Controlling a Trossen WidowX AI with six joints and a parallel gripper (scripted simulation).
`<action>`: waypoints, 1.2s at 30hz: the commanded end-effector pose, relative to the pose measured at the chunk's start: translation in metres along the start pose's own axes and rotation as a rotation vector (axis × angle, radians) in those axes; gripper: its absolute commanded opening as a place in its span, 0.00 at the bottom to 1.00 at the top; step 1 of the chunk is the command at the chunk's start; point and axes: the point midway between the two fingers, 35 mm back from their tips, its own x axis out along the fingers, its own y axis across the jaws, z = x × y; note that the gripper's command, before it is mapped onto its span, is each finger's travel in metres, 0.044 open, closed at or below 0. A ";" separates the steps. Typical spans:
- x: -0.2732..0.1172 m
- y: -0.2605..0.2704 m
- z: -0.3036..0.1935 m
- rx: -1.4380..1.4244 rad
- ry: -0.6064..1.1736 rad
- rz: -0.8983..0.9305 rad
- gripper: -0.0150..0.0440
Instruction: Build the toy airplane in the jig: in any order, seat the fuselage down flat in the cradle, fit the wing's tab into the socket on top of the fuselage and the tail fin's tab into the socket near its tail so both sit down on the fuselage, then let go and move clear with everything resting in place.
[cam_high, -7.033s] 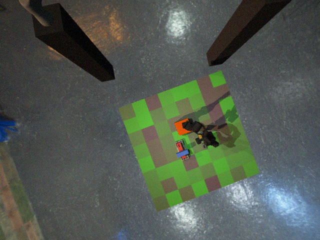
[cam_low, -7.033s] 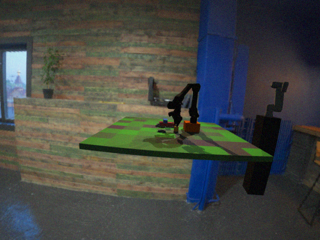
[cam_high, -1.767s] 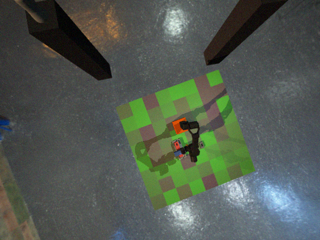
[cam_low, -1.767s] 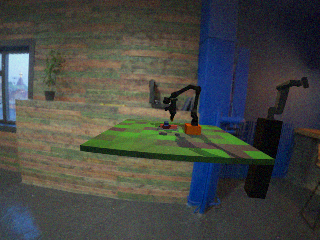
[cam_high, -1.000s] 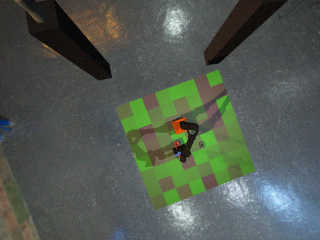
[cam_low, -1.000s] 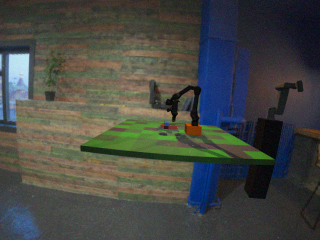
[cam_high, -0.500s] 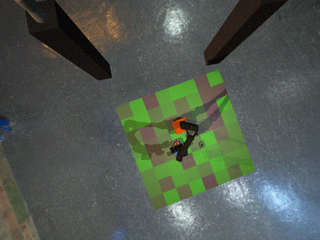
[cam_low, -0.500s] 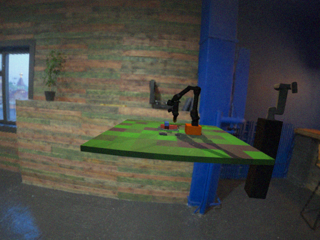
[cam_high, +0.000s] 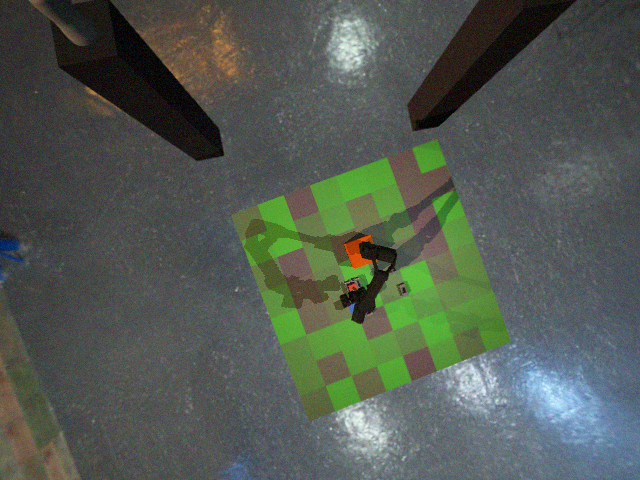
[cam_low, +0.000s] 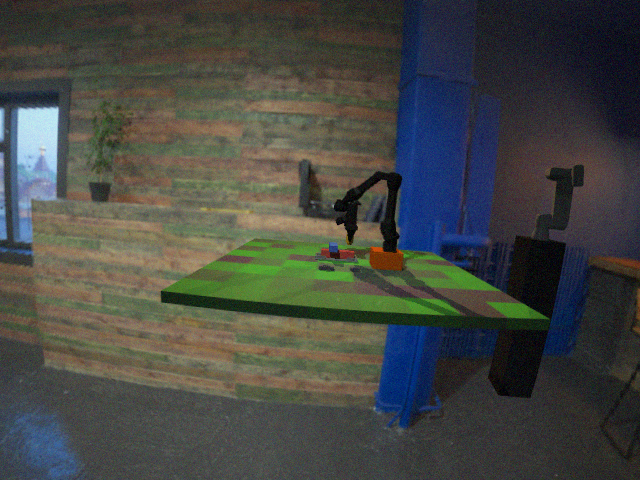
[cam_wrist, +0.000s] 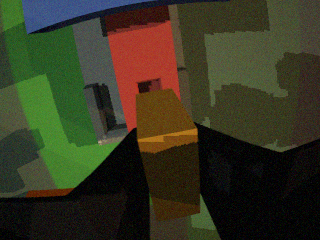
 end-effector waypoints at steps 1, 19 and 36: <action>0.002 0.001 -0.002 -0.006 0.004 0.001 0.36; 0.015 0.001 -0.002 -0.006 0.004 0.001 0.36; 0.042 0.001 -0.003 -0.006 0.004 0.001 0.36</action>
